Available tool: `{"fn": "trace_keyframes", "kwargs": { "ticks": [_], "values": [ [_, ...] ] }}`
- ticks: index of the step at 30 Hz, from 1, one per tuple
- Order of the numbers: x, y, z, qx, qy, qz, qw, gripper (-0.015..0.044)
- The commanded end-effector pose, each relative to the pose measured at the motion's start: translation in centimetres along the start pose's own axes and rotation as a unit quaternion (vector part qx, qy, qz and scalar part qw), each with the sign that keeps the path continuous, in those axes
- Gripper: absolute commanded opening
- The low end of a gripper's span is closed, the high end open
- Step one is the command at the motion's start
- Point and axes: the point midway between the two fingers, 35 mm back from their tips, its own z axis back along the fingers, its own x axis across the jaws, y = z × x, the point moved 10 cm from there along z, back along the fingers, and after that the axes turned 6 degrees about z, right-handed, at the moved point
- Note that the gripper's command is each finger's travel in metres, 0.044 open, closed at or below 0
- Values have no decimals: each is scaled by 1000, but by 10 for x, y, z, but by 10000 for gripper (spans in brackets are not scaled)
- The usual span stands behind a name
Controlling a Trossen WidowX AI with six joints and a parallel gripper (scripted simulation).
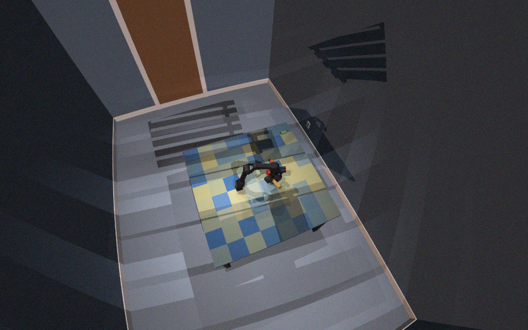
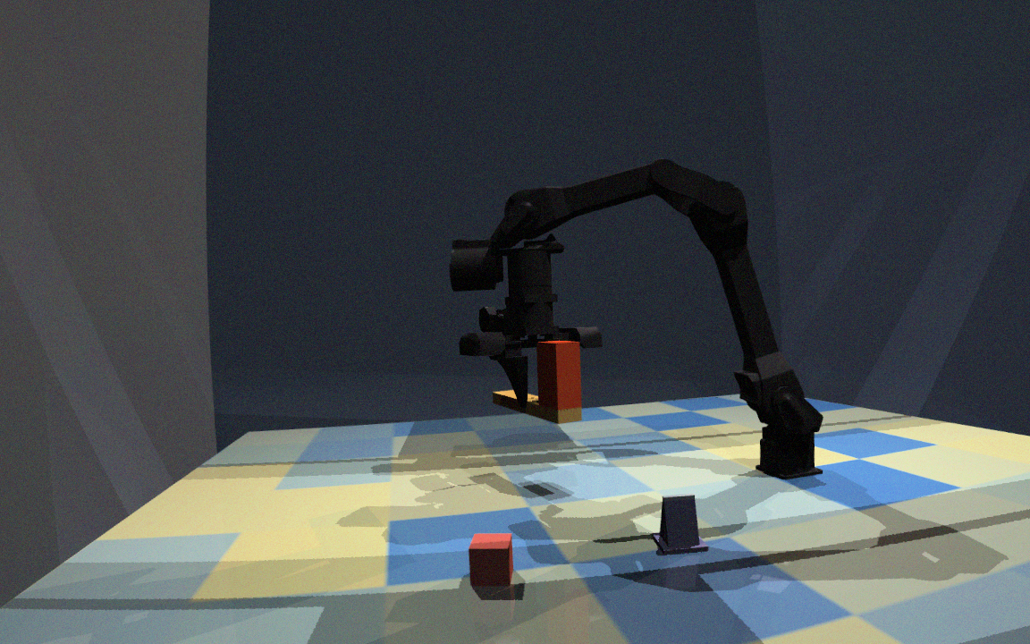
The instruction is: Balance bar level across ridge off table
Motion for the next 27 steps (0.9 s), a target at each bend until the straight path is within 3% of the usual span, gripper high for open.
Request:
{"fn": "trace_keyframes", "kwargs": {
  "ticks": [1,27],
  "values": [
    [4,13,0,0,1,-13,1000,0],
    [25,113,1,4,0,-109,994,0]
  ]
}}
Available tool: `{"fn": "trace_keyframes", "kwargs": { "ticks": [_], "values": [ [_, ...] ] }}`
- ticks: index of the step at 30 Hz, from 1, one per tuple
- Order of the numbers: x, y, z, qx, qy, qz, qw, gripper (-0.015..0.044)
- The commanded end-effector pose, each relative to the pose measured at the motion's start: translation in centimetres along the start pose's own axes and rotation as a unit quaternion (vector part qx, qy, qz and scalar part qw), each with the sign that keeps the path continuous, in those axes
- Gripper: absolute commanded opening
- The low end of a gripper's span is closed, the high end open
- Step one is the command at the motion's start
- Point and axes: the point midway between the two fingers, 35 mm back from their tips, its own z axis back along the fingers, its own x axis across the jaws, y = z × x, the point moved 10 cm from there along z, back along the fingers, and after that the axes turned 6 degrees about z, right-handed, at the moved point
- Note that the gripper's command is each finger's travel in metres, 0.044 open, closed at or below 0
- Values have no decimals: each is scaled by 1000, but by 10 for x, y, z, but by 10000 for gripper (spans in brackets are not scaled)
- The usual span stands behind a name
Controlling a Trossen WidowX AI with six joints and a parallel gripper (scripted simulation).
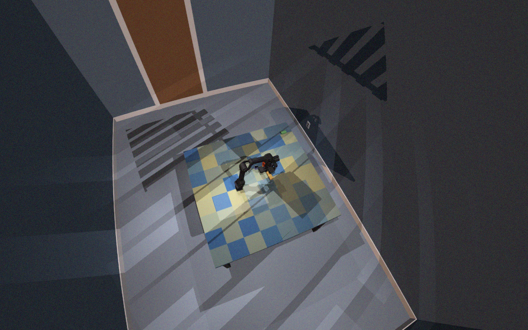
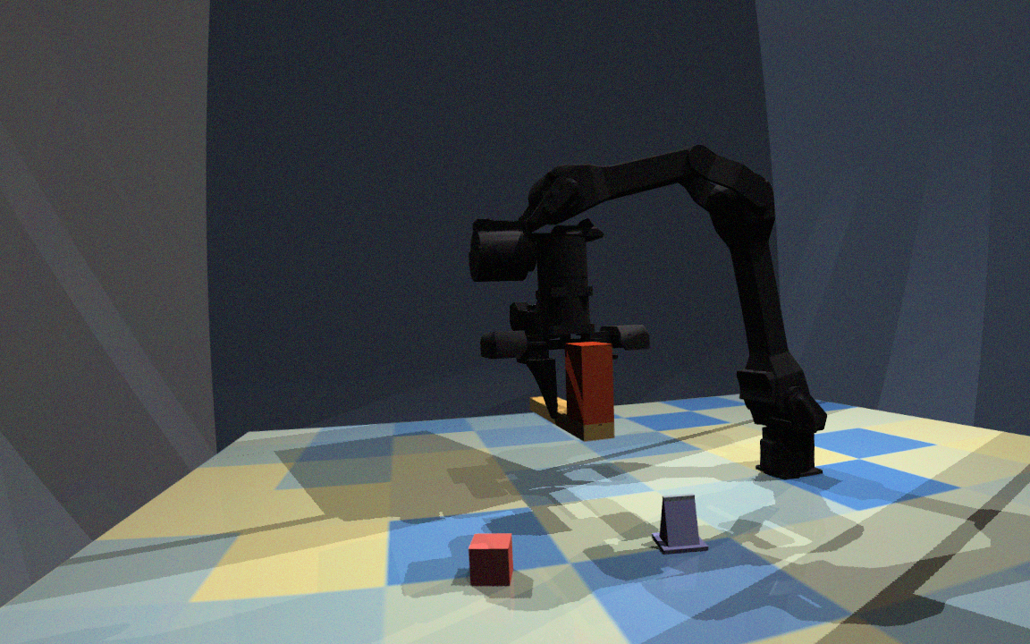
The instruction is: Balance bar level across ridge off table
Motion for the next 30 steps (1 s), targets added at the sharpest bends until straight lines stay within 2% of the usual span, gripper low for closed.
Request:
{"fn": "trace_keyframes", "kwargs": {
  "ticks": [1,30],
  "values": [
    [-3,13,-1,0,1,-14,1000,0],
    [-48,113,-1,4,3,-120,993,0]
  ]
}}
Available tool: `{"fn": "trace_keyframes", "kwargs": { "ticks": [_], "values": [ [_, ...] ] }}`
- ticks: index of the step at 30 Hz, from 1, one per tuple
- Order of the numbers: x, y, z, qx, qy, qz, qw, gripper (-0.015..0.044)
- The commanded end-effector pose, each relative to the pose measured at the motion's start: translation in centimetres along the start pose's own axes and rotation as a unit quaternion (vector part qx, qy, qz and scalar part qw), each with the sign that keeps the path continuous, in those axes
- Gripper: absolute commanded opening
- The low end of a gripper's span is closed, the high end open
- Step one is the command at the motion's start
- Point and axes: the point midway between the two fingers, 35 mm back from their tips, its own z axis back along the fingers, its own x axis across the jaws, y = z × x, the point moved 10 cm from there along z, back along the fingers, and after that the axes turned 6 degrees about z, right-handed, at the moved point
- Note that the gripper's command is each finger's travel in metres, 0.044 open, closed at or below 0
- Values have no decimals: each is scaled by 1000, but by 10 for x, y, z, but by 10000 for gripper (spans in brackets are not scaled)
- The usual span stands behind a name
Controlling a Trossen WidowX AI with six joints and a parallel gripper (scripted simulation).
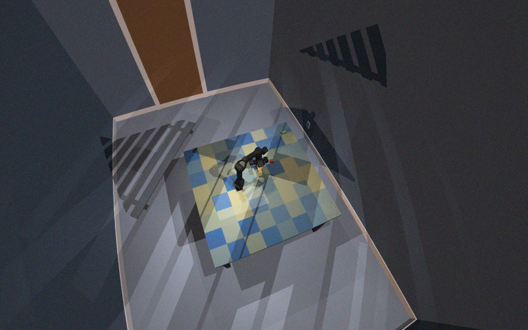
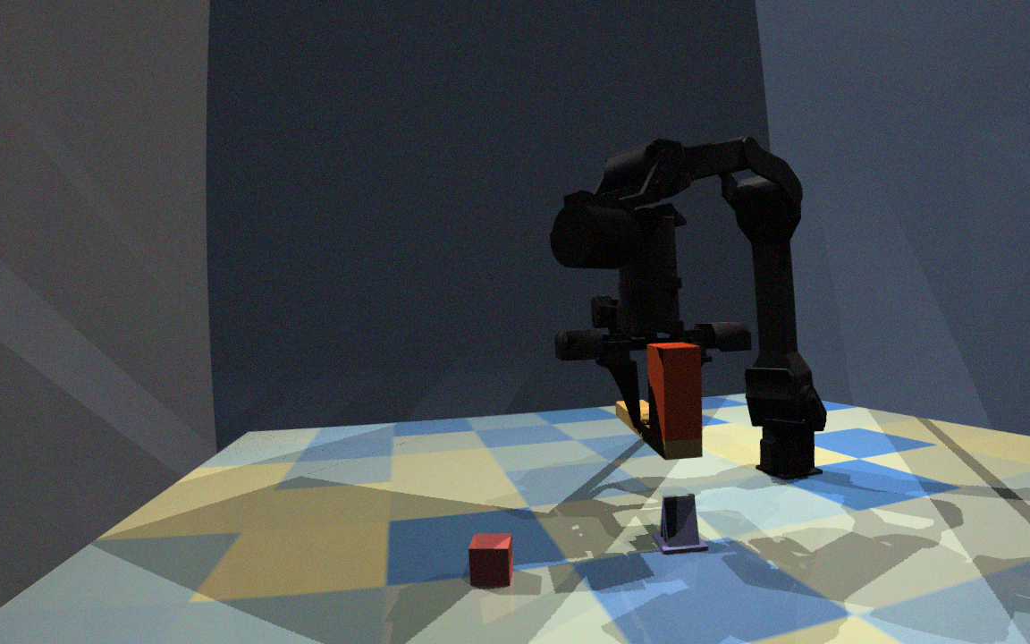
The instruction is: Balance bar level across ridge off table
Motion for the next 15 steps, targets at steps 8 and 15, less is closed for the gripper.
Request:
{"fn": "trace_keyframes", "kwargs": {
  "ticks": [8,15],
  "values": [
    [-10,7,-8,0,0,-11,1000,0],
    [-10,8,-19,0,0,-12,1000,0]
  ]
}}
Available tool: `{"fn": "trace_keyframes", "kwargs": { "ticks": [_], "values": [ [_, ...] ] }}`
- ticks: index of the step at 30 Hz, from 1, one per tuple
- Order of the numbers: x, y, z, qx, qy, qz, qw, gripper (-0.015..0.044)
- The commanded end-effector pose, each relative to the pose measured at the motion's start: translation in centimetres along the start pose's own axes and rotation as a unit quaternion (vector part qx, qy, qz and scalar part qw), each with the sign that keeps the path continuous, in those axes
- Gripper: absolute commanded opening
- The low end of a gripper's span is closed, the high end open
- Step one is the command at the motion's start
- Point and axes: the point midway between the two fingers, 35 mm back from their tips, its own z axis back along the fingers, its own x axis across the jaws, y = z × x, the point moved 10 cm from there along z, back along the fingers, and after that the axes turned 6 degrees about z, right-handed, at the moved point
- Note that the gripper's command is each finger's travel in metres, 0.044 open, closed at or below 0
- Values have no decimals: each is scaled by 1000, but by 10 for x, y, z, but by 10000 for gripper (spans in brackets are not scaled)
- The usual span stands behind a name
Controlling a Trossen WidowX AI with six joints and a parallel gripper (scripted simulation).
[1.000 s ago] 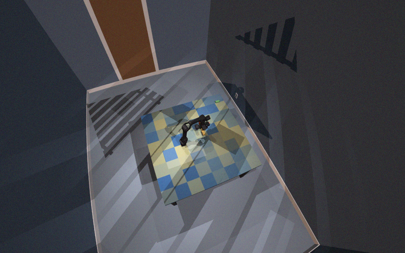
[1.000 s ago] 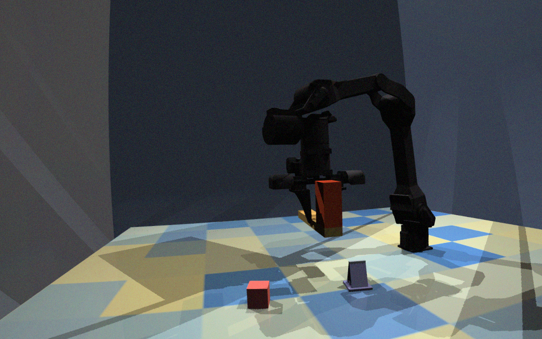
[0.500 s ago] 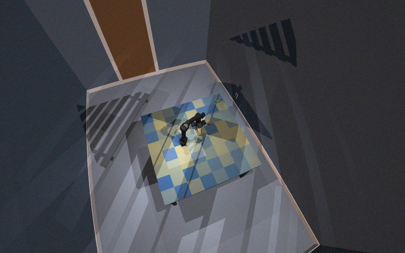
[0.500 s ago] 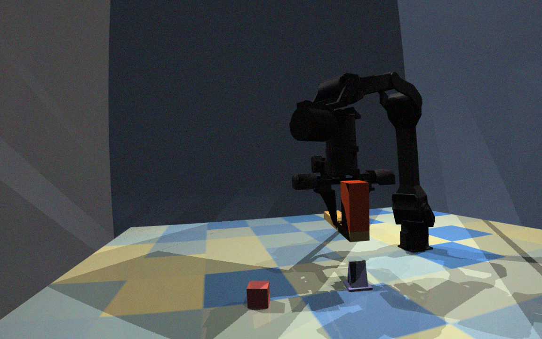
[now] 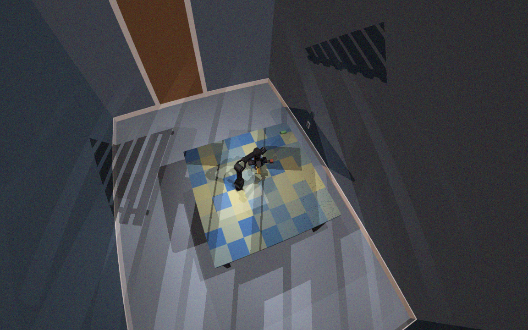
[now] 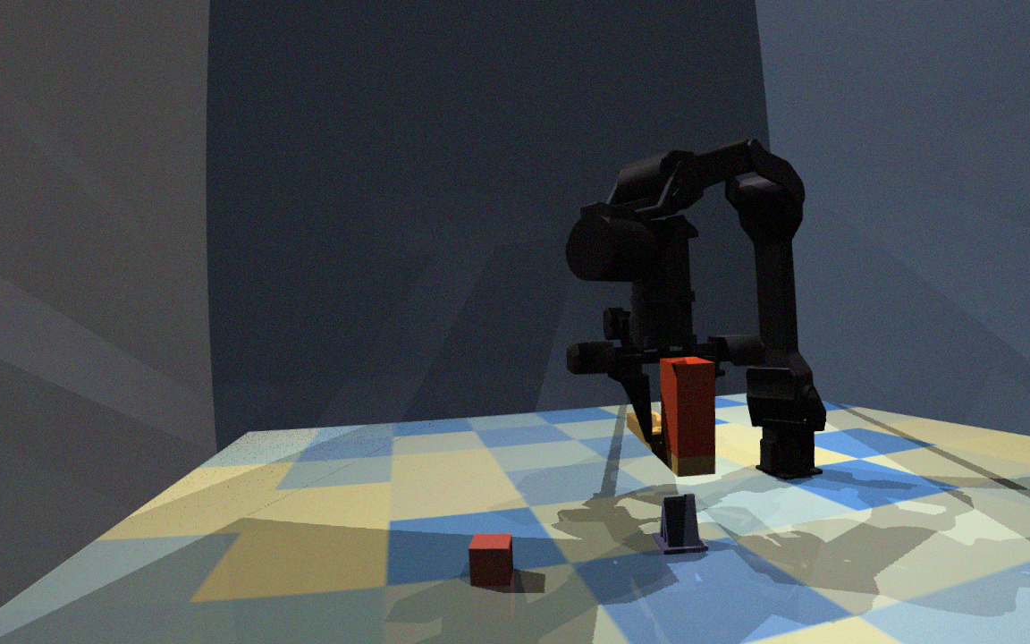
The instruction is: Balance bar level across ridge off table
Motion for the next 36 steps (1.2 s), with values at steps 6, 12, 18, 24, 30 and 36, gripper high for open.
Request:
{"fn": "trace_keyframes", "kwargs": {
  "ticks": [6,12,18,24,30,36],
  "values": [
    [-1,0,-16,-1,2,-2,1000,0],
    [-2,-1,-26,-1,2,-2,1000,0],
    [-2,-1,-31,-1,2,-3,1000,0],
    [-2,-1,-31,-1,2,-3,1000,0],
    [-2,-1,-30,-1,2,-3,1000,0],
    [-2,-1,-31,-1,2,-3,1000,0]
  ]
}}
